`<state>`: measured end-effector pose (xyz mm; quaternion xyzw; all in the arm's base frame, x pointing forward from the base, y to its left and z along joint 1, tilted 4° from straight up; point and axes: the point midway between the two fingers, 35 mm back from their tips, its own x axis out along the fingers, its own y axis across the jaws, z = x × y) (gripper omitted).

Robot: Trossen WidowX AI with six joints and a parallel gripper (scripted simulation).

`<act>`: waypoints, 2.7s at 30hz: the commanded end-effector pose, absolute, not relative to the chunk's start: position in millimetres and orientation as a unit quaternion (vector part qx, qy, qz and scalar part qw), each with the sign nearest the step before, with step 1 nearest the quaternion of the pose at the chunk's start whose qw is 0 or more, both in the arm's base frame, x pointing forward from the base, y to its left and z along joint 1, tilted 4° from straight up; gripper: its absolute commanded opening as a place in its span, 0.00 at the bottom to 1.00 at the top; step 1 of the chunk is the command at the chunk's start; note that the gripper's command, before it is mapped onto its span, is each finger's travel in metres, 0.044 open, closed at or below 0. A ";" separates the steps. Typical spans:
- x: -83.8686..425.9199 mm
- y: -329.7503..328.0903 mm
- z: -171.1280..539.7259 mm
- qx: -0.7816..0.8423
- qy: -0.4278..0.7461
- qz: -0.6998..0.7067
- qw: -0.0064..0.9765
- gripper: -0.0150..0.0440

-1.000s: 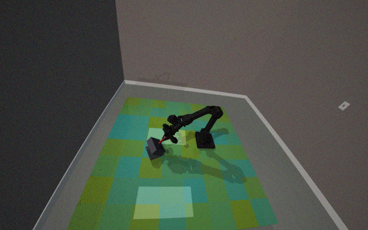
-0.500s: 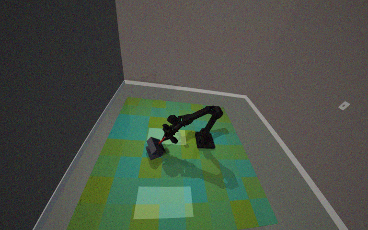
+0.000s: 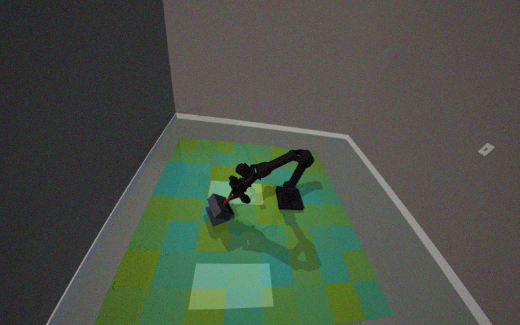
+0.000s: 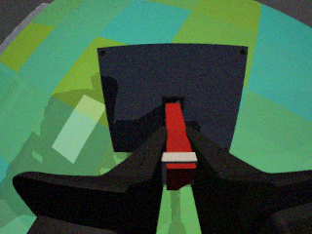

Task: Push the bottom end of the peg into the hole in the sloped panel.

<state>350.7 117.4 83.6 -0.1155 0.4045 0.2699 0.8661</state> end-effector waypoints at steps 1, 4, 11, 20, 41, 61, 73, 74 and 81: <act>354.0 117.8 86.7 -0.115 0.401 0.268 0.868 0.25; 354.7 118.1 86.6 -0.115 0.401 0.268 0.868 0.25; 356.3 119.4 84.2 -0.115 0.401 0.268 0.868 0.25; 359.0 121.3 79.6 -0.115 0.401 0.268 0.869 0.25; 365.5 126.1 69.3 -0.115 0.400 0.268 0.869 0.25; 366.5 127.8 63.7 -0.115 0.404 0.271 0.866 0.25; 366.5 127.8 63.7 -0.115 0.404 0.271 0.866 0.57; 366.5 127.8 63.7 -0.115 0.404 0.271 0.866 0.61; 366.0 127.3 64.8 -0.115 0.404 0.271 0.866 0.92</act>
